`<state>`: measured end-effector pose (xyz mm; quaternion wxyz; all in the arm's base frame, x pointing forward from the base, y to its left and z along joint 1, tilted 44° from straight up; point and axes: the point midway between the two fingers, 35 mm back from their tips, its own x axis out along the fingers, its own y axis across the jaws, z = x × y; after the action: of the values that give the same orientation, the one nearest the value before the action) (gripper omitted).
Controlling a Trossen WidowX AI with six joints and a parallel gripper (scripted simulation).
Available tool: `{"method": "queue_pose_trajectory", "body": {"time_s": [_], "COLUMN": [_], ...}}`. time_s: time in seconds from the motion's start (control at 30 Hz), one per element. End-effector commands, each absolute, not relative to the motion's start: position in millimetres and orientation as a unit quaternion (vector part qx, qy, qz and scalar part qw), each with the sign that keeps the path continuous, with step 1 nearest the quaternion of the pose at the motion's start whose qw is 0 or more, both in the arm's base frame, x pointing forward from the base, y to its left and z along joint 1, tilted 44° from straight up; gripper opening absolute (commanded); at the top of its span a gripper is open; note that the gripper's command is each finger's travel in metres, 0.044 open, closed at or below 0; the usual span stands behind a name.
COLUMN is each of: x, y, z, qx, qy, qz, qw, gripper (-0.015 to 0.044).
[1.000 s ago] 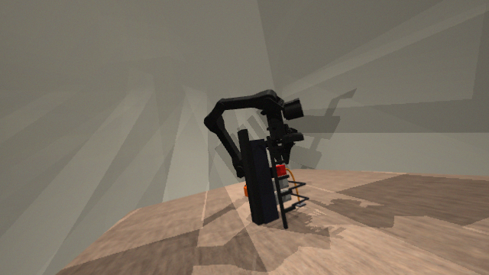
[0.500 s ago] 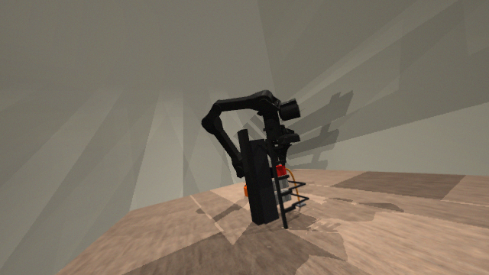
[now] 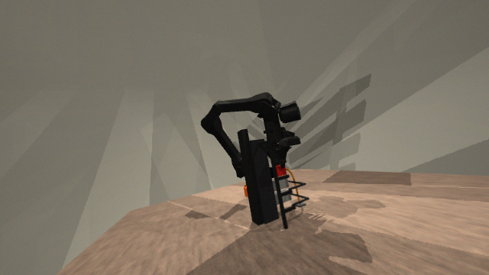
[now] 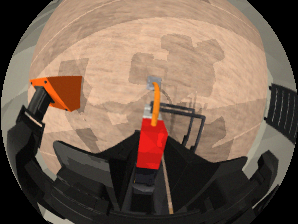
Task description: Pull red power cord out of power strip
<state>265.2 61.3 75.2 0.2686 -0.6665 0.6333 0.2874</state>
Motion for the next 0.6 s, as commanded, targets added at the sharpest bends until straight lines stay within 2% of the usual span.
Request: {"method": "queue_pose_trajectory", "body": {"time_s": [0.0,0.17,0.57], "x": [265,265,266], "y": [62,62,73], "z": [75,75,65], "qx": [-0.666,-0.666,-0.666], "qy": [0.633,0.633,0.633], "qz": [0.287,0.287,0.288], "qw": [0.269,0.269,0.27], "gripper": [0.0035,0.0002,0.0]}}
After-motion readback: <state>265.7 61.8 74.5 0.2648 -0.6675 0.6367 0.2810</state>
